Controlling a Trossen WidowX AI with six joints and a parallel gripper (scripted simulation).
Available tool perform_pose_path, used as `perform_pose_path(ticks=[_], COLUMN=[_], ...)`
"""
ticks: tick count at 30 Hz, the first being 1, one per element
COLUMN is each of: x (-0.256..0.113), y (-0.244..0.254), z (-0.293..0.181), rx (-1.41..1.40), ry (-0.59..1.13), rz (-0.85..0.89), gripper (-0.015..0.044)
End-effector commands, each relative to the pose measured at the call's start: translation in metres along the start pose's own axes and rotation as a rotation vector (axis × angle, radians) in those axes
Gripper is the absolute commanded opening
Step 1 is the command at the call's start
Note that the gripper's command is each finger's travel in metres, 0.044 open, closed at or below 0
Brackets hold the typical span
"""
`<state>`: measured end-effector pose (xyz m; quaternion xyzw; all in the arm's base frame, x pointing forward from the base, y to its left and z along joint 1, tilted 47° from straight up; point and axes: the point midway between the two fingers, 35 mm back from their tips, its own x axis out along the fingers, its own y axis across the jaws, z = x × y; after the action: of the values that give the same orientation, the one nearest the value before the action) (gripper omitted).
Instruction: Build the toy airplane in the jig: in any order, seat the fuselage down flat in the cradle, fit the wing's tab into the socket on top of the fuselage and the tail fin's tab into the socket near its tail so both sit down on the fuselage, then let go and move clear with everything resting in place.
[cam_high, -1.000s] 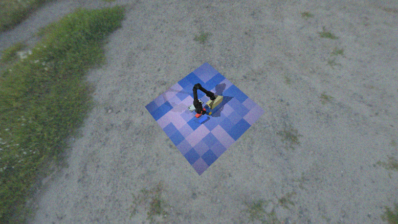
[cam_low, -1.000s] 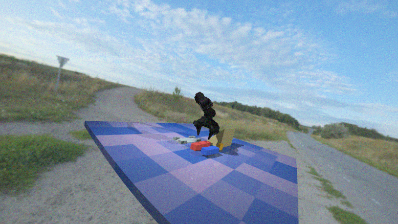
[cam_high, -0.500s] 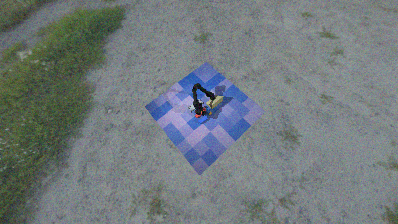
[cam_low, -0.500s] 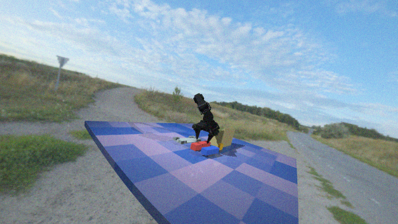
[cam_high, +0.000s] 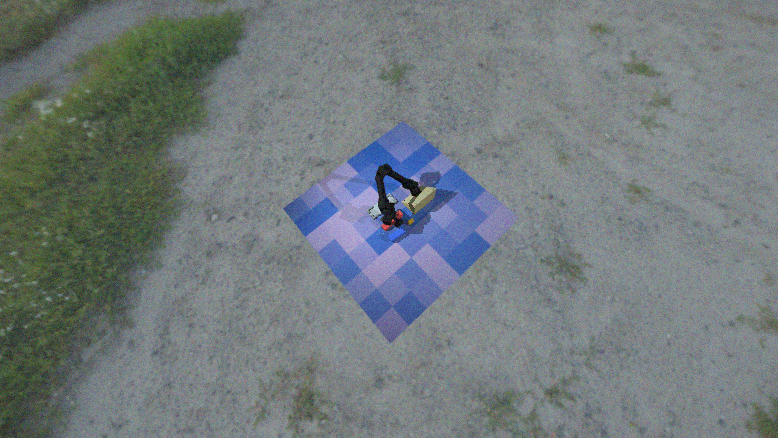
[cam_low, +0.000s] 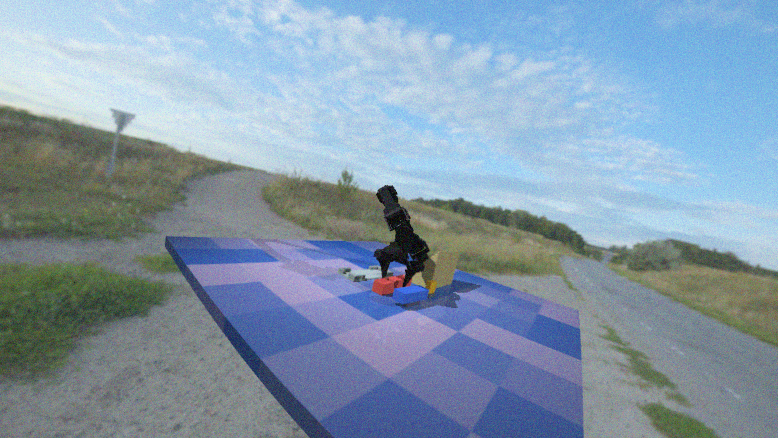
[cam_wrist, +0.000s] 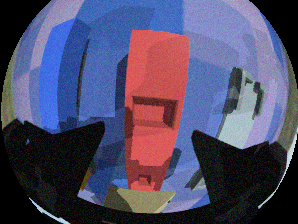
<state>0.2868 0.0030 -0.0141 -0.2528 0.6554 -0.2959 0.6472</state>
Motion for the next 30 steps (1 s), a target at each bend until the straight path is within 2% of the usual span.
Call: perform_pose_path(ticks=[1, 10, 19, 26, 30], x=[0.008, 0.020, 0.020, 0.020, 0.018], y=[-0.001, -0.001, -0.001, -0.001, 0.000], z=[-0.002, -0.003, -0.003, -0.003, -0.001], rx=[-0.011, -0.010, -0.010, -0.010, -0.014], ry=[0.005, 0.005, 0.005, 0.005, -0.006], rz=[-0.010, -0.011, -0.011, -0.011, -0.008], gripper=[0.0440, 0.0440, 0.0204, 0.0157, 0.0052])
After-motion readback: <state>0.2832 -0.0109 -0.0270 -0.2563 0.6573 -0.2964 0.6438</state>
